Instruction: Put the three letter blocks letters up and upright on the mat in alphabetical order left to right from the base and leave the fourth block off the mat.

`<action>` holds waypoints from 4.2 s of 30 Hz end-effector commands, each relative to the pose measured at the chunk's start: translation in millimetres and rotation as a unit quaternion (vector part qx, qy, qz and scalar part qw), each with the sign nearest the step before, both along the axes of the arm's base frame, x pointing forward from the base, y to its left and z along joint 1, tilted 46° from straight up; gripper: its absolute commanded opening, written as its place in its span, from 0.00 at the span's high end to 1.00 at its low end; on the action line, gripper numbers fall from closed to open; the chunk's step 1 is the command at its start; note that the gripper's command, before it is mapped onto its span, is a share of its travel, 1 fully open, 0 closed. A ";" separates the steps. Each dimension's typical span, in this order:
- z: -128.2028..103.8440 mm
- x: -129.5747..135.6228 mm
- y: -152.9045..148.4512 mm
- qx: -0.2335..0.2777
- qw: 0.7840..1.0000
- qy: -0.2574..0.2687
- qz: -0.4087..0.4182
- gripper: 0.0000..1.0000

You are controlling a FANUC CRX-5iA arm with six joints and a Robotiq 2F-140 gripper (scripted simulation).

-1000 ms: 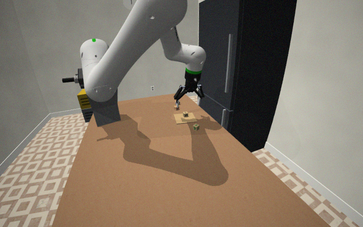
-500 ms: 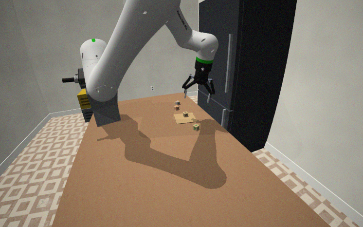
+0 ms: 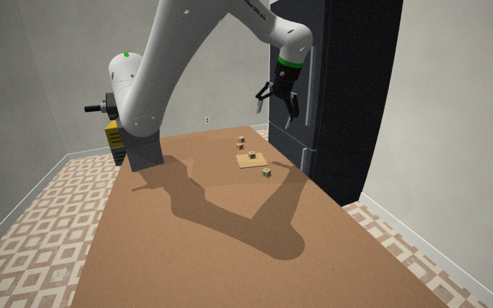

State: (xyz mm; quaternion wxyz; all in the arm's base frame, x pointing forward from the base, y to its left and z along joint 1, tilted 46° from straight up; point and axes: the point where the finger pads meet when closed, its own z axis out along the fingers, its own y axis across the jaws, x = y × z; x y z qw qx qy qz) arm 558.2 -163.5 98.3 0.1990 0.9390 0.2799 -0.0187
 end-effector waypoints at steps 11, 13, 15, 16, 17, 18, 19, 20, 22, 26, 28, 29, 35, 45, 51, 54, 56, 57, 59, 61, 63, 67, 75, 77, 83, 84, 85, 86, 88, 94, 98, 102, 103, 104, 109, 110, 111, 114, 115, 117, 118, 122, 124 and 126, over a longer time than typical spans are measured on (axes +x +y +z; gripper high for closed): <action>83.4 -19.1 72.0 0.095 0.981 -0.031 -0.168 0.00; 96.0 -23.5 84.9 0.111 0.975 -0.032 -0.188 0.00; 109.7 -28.6 99.1 0.127 0.969 -0.032 -0.208 0.00; 116.7 -31.4 106.3 0.136 0.966 -0.031 -0.218 0.00; 123.6 -34.3 113.5 0.144 0.963 -0.031 -0.227 0.00; 123.6 -34.3 113.5 0.144 0.963 -0.031 -0.227 0.00; 123.6 -34.3 113.5 0.144 0.963 -0.031 -0.227 0.00; 145.7 -44.2 136.0 0.169 0.952 -0.027 -0.253 0.00; 152.1 -47.2 142.3 0.176 0.949 -0.025 -0.259 0.00; 129.3 -35.4 92.4 0.152 0.970 -0.030 -0.187 0.00; 129.3 -35.4 92.4 0.152 0.970 -0.030 -0.187 0.00; 126.9 -34.4 88.3 0.149 0.972 -0.030 -0.181 0.00; 105.1 -27.4 50.9 0.120 0.984 -0.027 -0.126 0.00; 64.5 -21.6 -19.1 0.062 0.998 -0.004 -0.008 0.00; 43.2 -22.5 -53.7 0.031 0.998 0.016 0.061 0.00; 33.0 -23.8 -69.2 0.017 0.995 0.028 0.095 0.00; 27.3 -24.8 -77.4 0.010 0.993 0.034 0.114 0.00; 24.1 -25.4 -82.0 0.006 0.991 0.039 0.125 0.00; 17.4 -26.8 -91.3 -0.002 0.988 0.047 0.148 0.00; 10.4 -28.5 -100.4 -0.011 0.984 0.056 0.171 0.00; 3.6 -30.3 -108.9 -0.018 0.978 0.066 0.195 0.00; -10.1 -34.6 -124.5 -0.032 0.966 0.085 0.241 0.00; -36.0 -44.3 -148.6 -0.053 0.936 0.121 0.326 0.00; -43.2 -47.3 -154.1 -0.058 0.926 0.131 0.349 0.00; -60.5 -55.1 -165.1 -0.067 0.900 0.153 0.402 0.00; -61.3 -55.5 -165.6 -0.067 0.899 0.154 0.405 0.00; -61.6 -55.6 -165.8 -0.067 0.898 0.155 0.406 0.00; -61.6 -55.6 -165.8 -0.067 0.898 0.155 0.406 0.00; -61.6 -55.7 -165.8 -0.067 0.898 0.155 0.406 0.00; -61.6 -55.7 -165.8 -0.067 0.898 0.155 0.406 0.00; -61.6 -55.7 -165.8 -0.067 0.898 0.155 0.406 0.00; -61.6 -55.7 -165.8 -0.067 0.898 0.155 0.406 0.00; -61.6 -55.7 -165.8 -0.067 0.898 0.155 0.406 0.00; -61.6 -55.7 -165.8 -0.067 0.898 0.155 0.406 0.00; -61.6 -55.7 -165.8 -0.067 0.898 0.155 0.406 0.00; -61.6 -55.7 -165.8 -0.067 0.898 0.155 0.406 0.00; -61.6 -55.7 -165.8 -0.067 0.898 0.155 0.406 0.00; -61.6 -55.7 -165.8 -0.067 0.898 0.155 0.406 0.00; -61.6 -55.7 -165.8 -0.067 0.898 0.155 0.406 0.00; -61.6 -55.7 -165.8 -0.067 0.898 0.155 0.406 0.00; -61.6 -55.7 -165.8 -0.067 0.898 0.155 0.406 0.00; -61.6 -55.7 -165.8 -0.067 0.898 0.155 0.406 0.00; -61.6 -55.7 -165.8 -0.067 0.898 0.155 0.406 0.00; -61.6 -55.7 -165.8 -0.067 0.898 0.155 0.406 0.00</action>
